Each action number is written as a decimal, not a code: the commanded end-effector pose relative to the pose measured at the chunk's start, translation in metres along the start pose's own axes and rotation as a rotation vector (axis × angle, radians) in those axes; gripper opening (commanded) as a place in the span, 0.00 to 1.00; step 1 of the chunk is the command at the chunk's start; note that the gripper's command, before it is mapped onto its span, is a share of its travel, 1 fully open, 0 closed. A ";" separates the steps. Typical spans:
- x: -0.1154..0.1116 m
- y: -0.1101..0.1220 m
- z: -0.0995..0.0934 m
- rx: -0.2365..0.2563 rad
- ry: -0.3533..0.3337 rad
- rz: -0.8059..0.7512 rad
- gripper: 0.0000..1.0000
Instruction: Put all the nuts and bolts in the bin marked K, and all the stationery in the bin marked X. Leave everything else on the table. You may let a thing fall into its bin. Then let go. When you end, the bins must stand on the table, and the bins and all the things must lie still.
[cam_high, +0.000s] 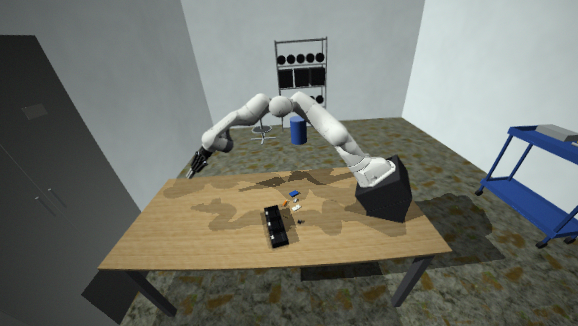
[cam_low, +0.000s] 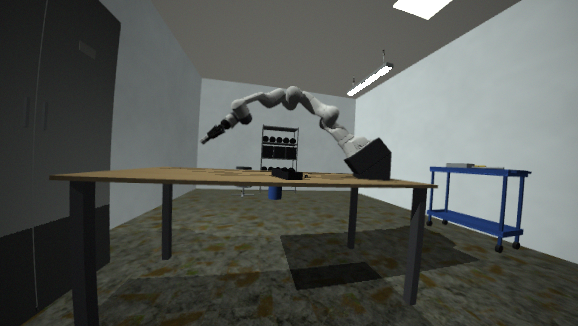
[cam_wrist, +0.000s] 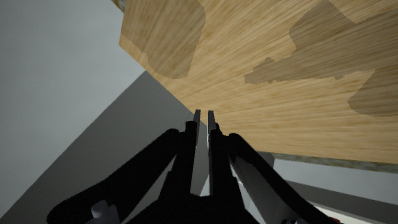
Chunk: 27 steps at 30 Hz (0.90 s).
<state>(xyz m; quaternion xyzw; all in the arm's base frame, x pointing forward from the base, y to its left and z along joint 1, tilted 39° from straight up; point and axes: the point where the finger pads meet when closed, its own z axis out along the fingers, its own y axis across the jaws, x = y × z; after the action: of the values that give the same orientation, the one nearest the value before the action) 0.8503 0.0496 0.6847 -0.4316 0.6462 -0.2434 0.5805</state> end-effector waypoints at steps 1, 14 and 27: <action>0.000 -0.010 0.000 0.031 -0.030 -0.069 0.05; -0.038 0.055 -0.032 -0.116 -0.020 -0.229 0.05; -0.060 0.095 -0.061 -0.211 -0.043 -0.432 0.05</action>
<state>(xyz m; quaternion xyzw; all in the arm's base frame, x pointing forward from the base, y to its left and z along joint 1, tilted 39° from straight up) 0.7748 0.1256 0.6603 -0.5782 0.5800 -0.2711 0.5058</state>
